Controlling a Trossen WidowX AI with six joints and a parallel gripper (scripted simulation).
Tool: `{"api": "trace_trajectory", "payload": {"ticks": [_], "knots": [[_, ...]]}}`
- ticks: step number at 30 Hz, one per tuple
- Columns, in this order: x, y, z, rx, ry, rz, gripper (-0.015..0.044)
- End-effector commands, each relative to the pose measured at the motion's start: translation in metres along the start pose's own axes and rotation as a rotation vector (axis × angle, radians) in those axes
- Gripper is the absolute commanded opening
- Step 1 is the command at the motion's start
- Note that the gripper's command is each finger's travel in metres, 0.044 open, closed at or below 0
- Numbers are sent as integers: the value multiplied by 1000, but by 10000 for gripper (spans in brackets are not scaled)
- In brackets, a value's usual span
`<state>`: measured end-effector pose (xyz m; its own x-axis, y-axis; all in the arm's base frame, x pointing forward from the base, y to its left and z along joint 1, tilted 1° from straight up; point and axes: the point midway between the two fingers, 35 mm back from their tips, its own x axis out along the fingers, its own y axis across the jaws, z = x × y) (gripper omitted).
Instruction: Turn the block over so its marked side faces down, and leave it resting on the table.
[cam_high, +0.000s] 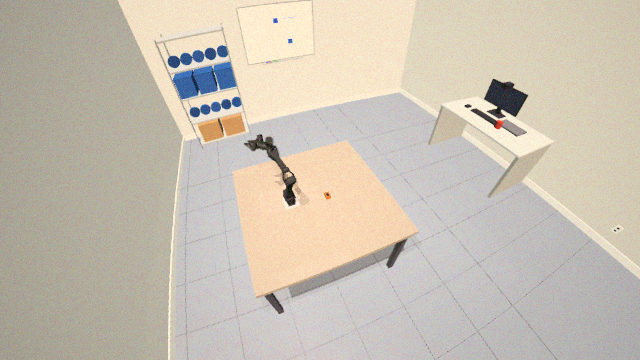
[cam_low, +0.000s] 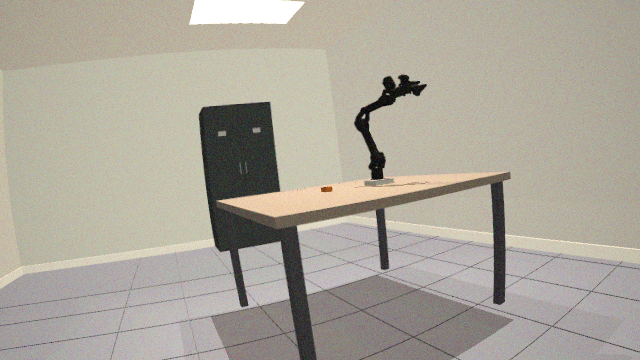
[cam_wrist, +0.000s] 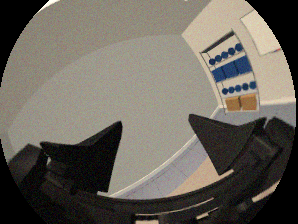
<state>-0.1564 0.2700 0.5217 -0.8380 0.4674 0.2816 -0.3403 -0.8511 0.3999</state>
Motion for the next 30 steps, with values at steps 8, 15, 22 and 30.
{"api": "trace_trajectory", "payload": {"ticks": [8, 15, 22, 30], "knots": [[-77, -146, 24, 7, -80, -530, 440], [-166, -221, 31, 47, -120, -885, 440], [-278, -268, 24, 126, -142, -1238, 440], [-416, -279, -7, 283, -136, -1618, 440]]}}
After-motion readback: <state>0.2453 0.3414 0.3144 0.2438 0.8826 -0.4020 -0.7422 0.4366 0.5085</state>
